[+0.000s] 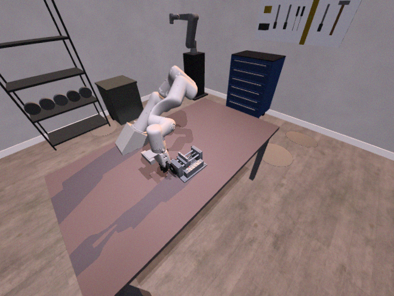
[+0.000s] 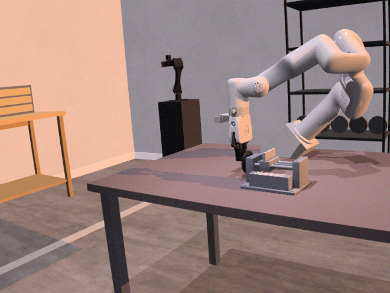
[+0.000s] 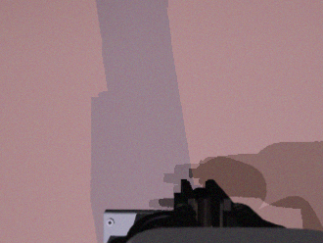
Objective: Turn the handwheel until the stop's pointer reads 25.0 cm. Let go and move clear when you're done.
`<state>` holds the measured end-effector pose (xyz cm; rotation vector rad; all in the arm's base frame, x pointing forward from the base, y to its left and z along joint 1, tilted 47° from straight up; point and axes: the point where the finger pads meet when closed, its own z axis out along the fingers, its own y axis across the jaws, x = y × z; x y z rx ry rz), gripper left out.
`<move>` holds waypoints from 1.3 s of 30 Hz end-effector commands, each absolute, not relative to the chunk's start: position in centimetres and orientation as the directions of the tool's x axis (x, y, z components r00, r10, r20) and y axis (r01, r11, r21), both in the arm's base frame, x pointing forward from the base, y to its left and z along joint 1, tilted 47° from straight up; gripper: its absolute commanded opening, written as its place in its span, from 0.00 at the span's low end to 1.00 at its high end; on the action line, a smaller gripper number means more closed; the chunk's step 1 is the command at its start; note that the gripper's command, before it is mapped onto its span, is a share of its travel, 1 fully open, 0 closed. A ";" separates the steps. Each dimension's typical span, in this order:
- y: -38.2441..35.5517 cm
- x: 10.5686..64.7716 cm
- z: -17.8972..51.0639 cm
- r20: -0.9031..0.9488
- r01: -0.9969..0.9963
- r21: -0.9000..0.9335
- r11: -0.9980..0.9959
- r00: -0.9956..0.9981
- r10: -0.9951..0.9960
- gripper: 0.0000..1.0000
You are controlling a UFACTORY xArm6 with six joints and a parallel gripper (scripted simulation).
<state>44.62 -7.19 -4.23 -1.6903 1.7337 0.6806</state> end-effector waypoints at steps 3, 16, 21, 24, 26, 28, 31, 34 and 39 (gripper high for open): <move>-7.2 44.6 -4.3 -0.733 -0.997 -0.058 0.051 0.008 -0.681 0.06; -6.7 44.4 -4.7 -0.733 -0.997 -0.058 0.051 0.008 -0.681 0.06; -6.4 44.3 -5.0 -0.733 -0.997 -0.058 0.051 0.008 -0.681 0.06; -6.3 44.3 -5.1 -0.733 -0.997 -0.058 0.051 0.008 -0.681 0.06; -6.2 44.3 -5.2 -0.733 -0.997 -0.058 0.051 0.008 -0.681 0.06; -6.1 44.3 -5.3 -0.733 -0.997 -0.058 0.051 0.008 -0.681 0.06; -5.8 44.4 -5.6 -0.733 -0.997 -0.058 0.051 0.008 -0.681 0.06; -5.5 44.5 -5.9 -0.733 -0.997 -0.058 0.051 0.008 -0.681 0.06; -5.0 44.8 -6.3 -0.733 -0.997 -0.058 0.051 0.008 -0.681 0.06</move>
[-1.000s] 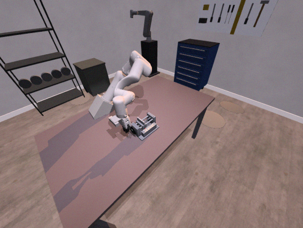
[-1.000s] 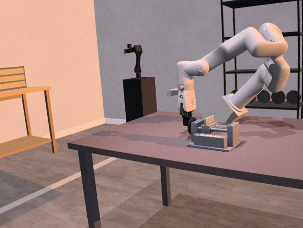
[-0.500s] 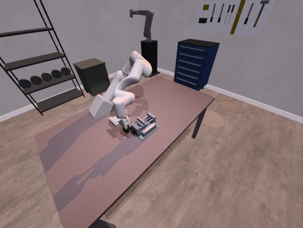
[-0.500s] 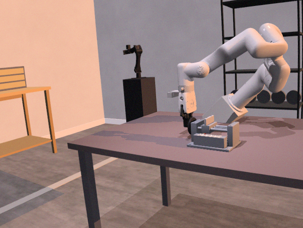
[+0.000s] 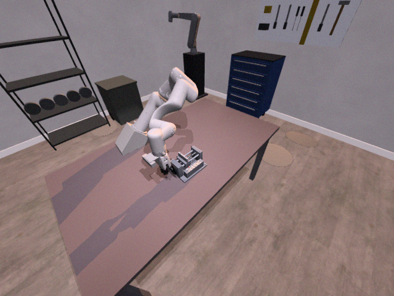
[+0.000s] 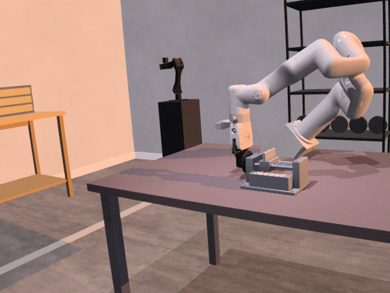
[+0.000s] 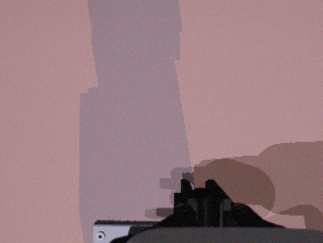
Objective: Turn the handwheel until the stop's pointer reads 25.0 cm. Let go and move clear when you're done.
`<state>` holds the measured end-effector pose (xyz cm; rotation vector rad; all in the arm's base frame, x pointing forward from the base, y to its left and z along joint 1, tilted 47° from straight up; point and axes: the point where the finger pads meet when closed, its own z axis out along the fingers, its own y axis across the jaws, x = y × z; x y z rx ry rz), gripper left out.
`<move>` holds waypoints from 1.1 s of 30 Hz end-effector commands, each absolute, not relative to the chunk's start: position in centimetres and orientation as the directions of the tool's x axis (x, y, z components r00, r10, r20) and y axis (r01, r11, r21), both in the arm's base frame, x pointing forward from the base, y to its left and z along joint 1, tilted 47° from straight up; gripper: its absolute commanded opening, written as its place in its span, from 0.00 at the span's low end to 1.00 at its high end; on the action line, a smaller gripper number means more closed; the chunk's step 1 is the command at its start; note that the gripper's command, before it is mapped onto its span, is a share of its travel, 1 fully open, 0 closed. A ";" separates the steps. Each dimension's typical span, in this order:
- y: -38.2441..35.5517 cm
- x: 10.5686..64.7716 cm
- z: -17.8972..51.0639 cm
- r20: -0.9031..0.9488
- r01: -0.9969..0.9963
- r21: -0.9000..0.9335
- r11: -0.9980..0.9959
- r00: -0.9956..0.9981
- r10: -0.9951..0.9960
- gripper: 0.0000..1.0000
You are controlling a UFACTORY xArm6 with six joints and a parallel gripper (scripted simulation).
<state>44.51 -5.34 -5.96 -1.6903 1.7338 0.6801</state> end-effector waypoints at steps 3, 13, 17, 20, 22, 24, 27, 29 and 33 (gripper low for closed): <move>-4.9 44.9 -6.4 -0.733 -0.997 -0.058 0.051 0.008 -0.681 0.06; -4.3 46.0 -6.9 -0.733 -0.997 -0.058 0.051 0.008 -0.681 0.06; -4.2 46.5 -7.0 -0.733 -0.997 -0.058 0.051 0.008 -0.681 0.06; -4.2 46.6 -7.0 -0.733 -0.997 -0.058 0.051 0.008 -0.681 0.06; -4.2 46.9 -7.1 -0.733 -0.997 -0.058 0.051 0.008 -0.681 0.06; -4.2 47.1 -7.1 -0.733 -0.997 -0.058 0.051 0.008 -0.681 0.06; -4.2 47.5 -7.1 -0.733 -0.997 -0.058 0.051 0.008 -0.681 0.06; -4.2 47.7 -7.0 -0.733 -0.997 -0.058 0.051 0.008 -0.681 0.06; -4.3 48.3 -6.9 -0.733 -0.997 -0.058 0.051 0.008 -0.681 0.06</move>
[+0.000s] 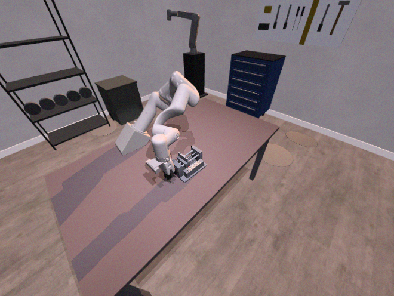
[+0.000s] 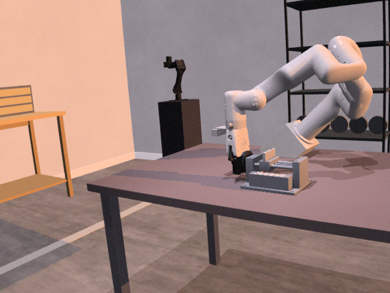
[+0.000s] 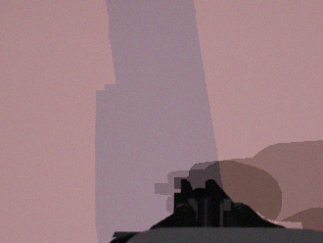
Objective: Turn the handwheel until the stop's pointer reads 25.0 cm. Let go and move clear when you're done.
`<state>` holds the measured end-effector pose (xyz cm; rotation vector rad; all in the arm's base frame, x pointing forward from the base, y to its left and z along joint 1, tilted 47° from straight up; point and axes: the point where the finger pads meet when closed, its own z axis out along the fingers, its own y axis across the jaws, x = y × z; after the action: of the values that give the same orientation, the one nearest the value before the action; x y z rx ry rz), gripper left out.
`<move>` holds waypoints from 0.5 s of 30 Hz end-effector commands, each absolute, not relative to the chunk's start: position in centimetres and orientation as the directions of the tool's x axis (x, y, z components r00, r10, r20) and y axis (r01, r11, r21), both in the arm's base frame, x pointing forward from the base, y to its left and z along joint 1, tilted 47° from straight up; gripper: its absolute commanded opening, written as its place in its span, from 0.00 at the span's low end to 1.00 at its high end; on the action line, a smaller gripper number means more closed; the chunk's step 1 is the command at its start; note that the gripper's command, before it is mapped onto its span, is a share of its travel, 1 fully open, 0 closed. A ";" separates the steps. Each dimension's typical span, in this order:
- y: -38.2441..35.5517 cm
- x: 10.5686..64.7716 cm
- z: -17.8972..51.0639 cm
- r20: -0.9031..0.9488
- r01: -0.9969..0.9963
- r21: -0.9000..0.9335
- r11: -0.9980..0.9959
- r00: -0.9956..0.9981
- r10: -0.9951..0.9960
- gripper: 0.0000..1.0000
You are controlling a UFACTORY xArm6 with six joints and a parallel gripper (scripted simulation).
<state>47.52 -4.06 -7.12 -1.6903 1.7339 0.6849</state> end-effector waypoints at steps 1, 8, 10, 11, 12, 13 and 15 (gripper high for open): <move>-4.4 48.4 -6.9 -0.733 -0.997 -0.058 0.051 0.008 -0.681 0.06; -4.7 49.0 -6.6 -0.733 -0.997 -0.058 0.051 0.008 -0.681 0.06; -4.9 49.3 -6.4 -0.733 -0.997 -0.058 0.051 0.008 -0.681 0.06; -5.0 49.4 -6.3 -0.733 -0.997 -0.058 0.051 0.008 -0.681 0.06; -5.1 49.5 -6.2 -0.733 -0.997 -0.058 0.051 0.008 -0.681 0.06; -5.3 49.7 -6.0 -0.733 -0.997 -0.058 0.051 0.008 -0.681 0.06; -5.6 49.9 -5.7 -0.733 -0.997 -0.058 0.051 0.008 -0.681 0.06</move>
<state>49.07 -4.62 -6.59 -1.6909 1.7346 0.6905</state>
